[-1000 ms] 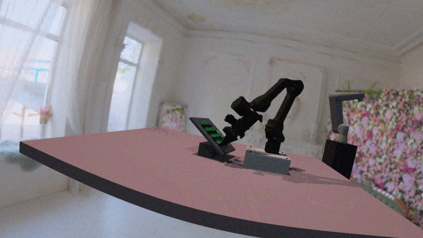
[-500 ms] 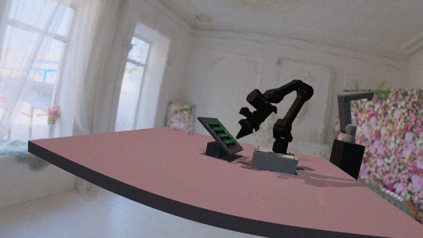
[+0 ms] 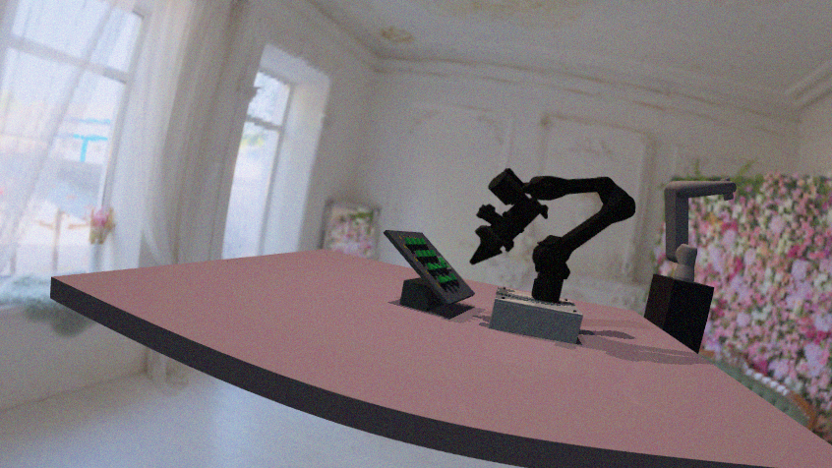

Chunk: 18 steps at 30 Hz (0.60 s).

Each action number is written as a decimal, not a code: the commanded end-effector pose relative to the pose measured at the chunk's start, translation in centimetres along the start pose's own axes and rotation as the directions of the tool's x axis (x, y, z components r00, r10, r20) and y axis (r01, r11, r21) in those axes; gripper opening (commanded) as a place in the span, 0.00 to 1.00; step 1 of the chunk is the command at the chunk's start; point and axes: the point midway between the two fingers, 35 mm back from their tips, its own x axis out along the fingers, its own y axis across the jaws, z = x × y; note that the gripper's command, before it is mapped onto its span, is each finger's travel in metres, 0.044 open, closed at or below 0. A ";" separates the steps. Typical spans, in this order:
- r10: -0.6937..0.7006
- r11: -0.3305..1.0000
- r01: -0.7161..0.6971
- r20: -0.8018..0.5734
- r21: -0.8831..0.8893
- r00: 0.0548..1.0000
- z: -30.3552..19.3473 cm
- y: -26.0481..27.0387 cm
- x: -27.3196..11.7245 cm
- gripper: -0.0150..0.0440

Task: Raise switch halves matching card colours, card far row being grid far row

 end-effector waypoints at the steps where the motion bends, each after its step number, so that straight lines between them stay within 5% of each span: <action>1: 0.003 1.000 -0.003 -0.004 -0.014 1.000 -0.5 -0.9 0.1 0.25; 6: 0.003 1.000 -0.002 0.022 -0.015 1.000 -0.5 -0.9 3.4 0.25; 18: 0.003 1.000 -0.002 0.024 -0.015 1.000 -0.6 -0.9 4.6 0.25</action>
